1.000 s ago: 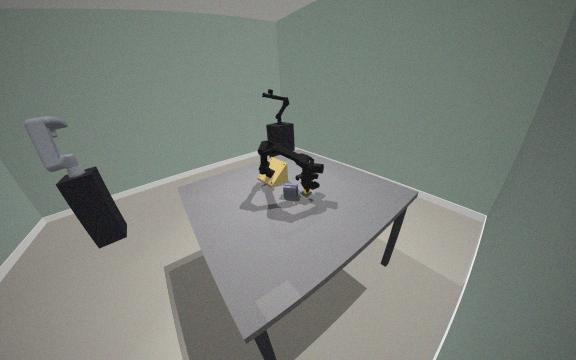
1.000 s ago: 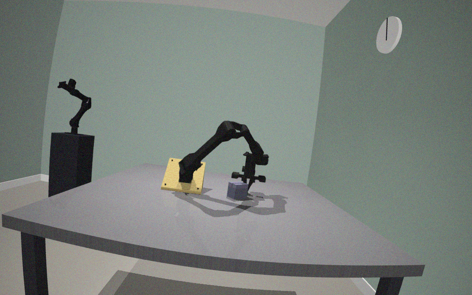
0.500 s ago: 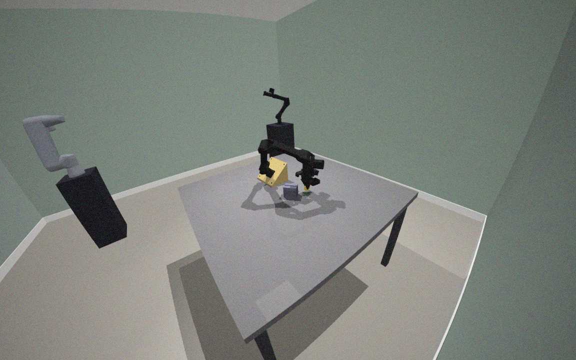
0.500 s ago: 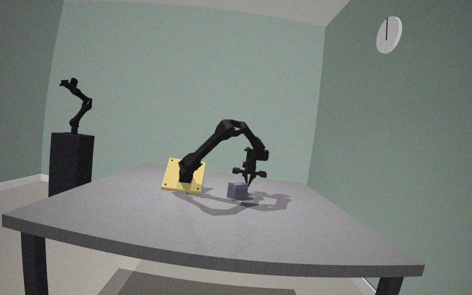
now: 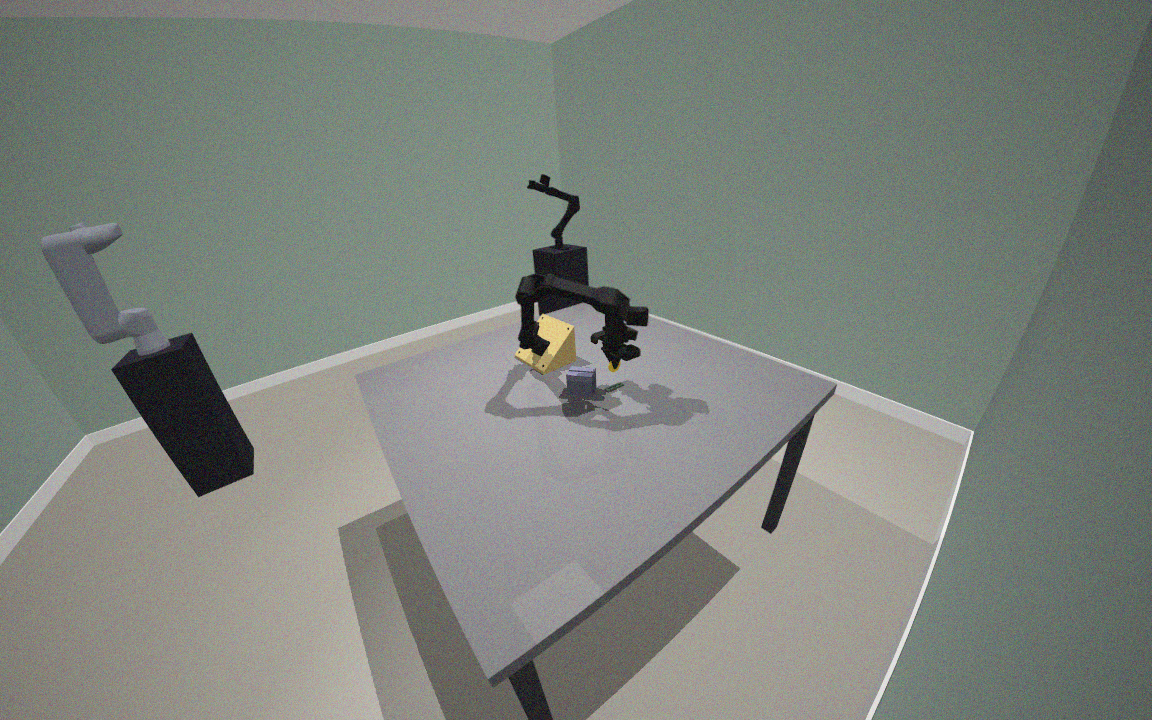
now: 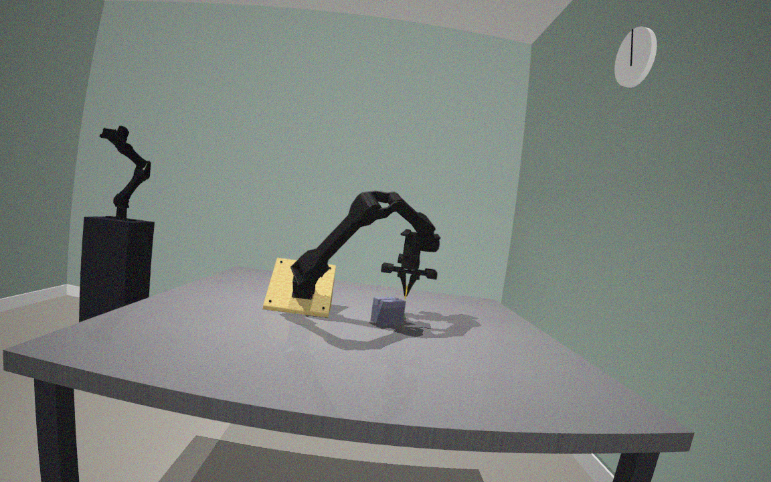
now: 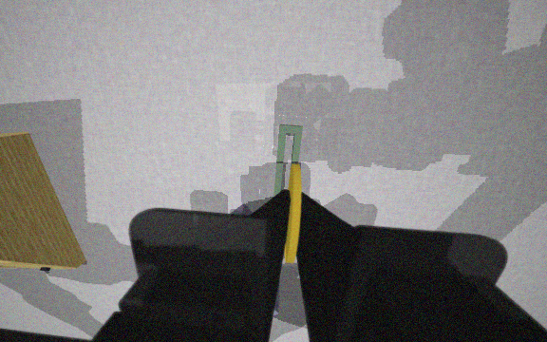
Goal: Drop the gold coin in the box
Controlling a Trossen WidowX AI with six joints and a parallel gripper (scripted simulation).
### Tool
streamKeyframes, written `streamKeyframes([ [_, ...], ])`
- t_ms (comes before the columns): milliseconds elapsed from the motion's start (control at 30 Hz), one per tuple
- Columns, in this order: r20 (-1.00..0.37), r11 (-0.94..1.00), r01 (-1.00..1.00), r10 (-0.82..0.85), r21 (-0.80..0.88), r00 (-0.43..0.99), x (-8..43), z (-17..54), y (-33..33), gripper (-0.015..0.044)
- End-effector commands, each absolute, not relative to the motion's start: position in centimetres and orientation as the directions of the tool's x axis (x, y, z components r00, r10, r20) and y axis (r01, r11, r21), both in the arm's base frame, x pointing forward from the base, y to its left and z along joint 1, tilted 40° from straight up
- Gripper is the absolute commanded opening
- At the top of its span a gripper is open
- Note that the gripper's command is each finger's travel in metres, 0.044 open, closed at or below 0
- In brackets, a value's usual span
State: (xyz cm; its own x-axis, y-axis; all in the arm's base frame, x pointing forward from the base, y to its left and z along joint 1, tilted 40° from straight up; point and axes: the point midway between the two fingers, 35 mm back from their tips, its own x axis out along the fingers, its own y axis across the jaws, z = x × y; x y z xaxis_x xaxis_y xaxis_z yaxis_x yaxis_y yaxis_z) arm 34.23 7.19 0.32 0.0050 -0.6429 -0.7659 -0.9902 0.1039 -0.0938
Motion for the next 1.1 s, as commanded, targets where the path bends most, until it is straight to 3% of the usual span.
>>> streamKeyframes([
  [0, -0.770, 0.111, -0.989, -0.638, -0.102, 0.008, 34.3, 1.5, 8.0, 0.0000],
  [367, -0.769, 0.128, -0.985, -0.639, -0.116, 0.008, 34.1, 2.8, 9.0, 0.0000],
  [1067, -0.769, 0.595, -0.628, -0.639, -0.501, 0.008, 34.8, 2.4, 9.7, 0.0000],
])
